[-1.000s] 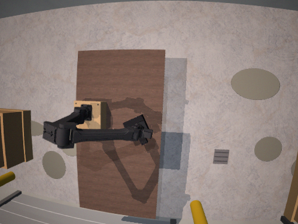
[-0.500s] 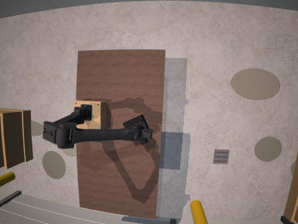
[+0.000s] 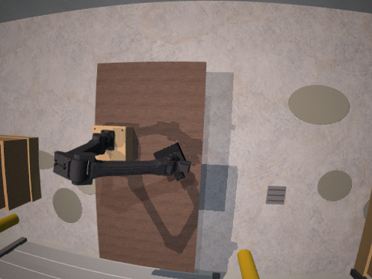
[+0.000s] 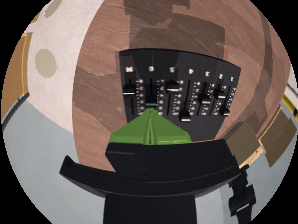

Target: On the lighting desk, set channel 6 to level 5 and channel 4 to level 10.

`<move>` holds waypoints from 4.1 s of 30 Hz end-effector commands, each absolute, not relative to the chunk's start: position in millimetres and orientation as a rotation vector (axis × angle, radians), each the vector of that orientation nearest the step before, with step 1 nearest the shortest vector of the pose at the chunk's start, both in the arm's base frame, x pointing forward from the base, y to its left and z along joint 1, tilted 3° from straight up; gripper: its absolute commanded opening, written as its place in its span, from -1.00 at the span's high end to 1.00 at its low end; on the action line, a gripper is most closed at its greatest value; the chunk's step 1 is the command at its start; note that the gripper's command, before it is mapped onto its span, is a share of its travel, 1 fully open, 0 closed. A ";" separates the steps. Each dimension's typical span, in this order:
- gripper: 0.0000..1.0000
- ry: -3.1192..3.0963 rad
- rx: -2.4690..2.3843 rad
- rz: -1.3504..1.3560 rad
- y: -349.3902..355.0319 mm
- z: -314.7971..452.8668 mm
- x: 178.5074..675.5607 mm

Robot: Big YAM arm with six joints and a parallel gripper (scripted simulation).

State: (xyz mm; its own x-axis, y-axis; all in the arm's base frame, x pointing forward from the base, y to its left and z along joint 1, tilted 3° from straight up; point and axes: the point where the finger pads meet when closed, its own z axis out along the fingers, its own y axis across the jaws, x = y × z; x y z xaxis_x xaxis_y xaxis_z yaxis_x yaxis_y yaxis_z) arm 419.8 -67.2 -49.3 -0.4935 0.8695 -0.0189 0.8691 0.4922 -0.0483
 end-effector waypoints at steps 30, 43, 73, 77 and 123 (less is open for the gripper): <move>1.00 -2.723 -1.626 0.070 -77.6 -40.6 434.6; 1.00 -2.726 -1.608 0.073 -65.9 -34.9 424.5; 1.00 -2.715 -1.596 0.078 -62.4 -2.2 424.2; -1.00 -2.716 -1.597 0.078 -62.4 -1.9 424.2; -1.00 -2.730 -1.602 0.067 -57.9 91.7 430.9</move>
State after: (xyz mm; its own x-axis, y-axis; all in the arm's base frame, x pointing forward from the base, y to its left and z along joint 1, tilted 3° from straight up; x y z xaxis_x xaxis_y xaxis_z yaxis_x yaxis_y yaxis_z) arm 423.1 -62.7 80.0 -0.4898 0.8715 -0.0227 0.8713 0.4884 -0.0485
